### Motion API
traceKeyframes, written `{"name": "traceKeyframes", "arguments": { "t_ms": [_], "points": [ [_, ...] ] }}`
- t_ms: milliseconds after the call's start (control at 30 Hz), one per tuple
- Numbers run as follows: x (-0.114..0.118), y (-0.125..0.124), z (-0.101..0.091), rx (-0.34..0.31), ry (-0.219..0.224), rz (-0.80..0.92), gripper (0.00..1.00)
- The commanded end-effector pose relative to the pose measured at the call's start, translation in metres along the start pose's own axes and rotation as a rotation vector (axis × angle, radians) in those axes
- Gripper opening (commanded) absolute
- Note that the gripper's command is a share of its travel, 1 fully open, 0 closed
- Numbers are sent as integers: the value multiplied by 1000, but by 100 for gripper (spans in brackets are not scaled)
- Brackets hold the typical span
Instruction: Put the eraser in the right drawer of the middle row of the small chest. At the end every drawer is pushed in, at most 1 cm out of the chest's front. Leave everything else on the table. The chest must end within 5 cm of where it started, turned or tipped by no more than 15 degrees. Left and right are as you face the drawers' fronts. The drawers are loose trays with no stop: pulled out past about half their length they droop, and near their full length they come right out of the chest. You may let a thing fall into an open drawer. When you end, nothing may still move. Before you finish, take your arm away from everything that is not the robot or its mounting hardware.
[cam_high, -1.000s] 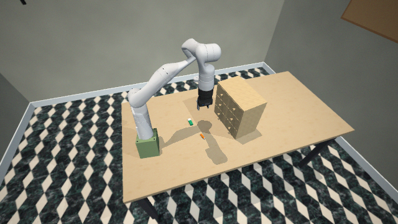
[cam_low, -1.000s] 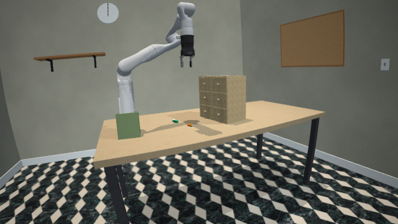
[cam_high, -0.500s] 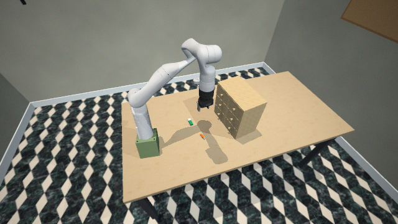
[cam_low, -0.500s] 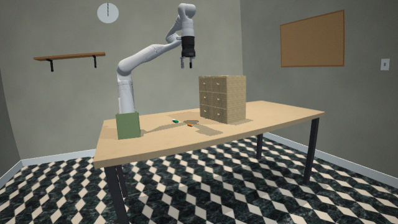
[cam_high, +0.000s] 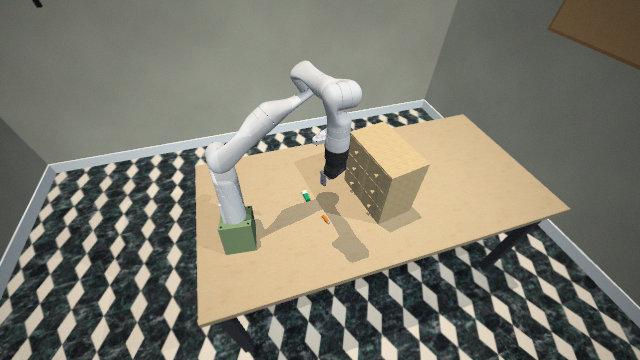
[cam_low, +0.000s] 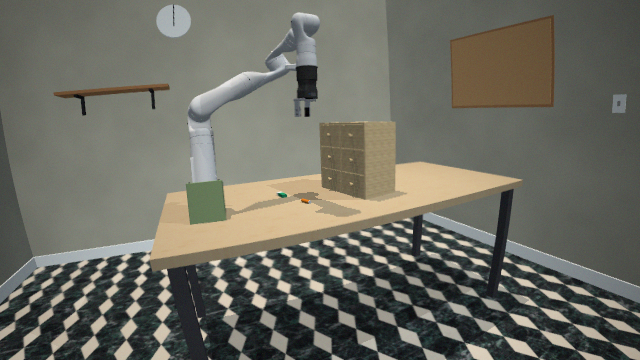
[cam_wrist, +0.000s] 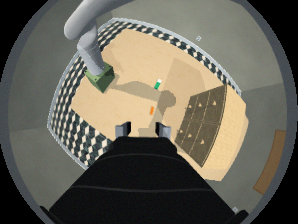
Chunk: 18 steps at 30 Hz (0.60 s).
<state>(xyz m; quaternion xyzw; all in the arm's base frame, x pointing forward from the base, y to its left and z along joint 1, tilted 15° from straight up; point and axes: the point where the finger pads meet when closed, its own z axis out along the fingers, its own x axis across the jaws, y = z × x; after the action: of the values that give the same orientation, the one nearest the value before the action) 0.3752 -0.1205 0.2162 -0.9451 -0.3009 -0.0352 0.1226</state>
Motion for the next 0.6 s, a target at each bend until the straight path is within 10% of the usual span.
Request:
{"name": "traceKeyframes", "arguments": {
  "t_ms": [0, 567],
  "points": [
    [4, -1, 7, 2, 1, -92, 100],
    [23, 7, 50, 0, 2, -745, 100]
  ]
}}
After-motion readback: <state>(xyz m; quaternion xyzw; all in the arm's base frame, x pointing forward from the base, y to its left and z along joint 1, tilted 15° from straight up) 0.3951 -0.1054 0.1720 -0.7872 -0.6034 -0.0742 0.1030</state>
